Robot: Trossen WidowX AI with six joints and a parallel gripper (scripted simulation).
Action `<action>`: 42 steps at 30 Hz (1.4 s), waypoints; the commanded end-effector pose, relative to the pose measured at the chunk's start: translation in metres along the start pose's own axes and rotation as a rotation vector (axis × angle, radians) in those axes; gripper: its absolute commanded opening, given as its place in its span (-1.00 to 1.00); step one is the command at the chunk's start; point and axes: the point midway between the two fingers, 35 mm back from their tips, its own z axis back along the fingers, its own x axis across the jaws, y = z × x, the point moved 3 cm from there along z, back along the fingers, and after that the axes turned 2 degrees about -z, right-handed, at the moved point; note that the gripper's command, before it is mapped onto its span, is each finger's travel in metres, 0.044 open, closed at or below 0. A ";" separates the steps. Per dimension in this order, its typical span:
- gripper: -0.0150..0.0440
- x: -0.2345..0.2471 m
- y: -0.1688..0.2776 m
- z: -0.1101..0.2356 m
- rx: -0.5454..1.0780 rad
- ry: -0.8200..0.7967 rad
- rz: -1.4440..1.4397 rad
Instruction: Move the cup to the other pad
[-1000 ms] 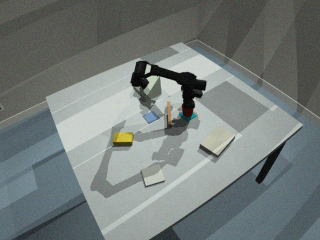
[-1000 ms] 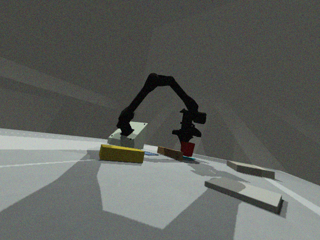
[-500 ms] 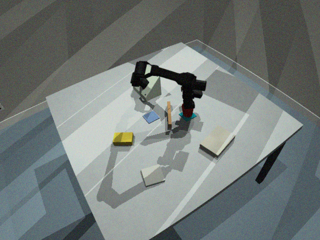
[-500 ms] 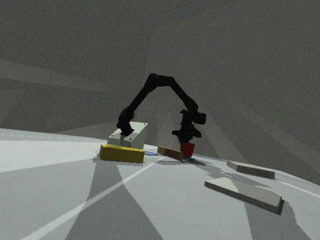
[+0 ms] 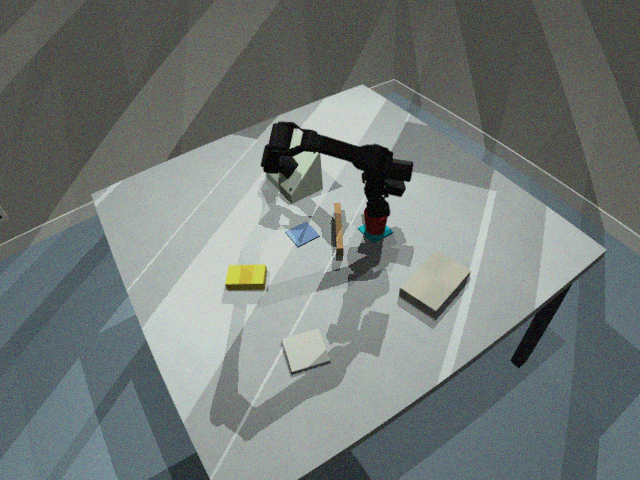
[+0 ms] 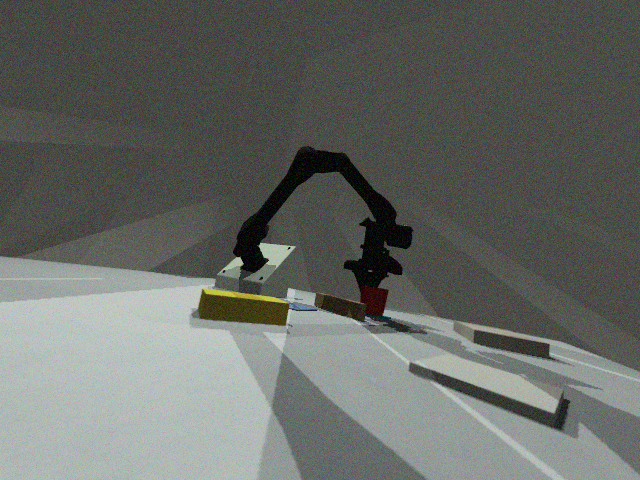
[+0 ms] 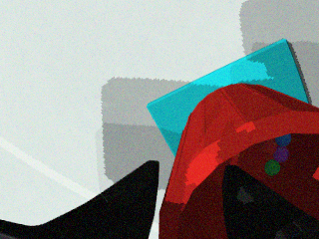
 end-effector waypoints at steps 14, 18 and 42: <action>-0.06 -0.001 -0.001 0.023 0.000 0.000 0.000; -0.06 -0.001 -0.001 0.029 0.000 0.000 0.001; 0.65 0.000 -0.001 0.047 0.005 0.005 0.010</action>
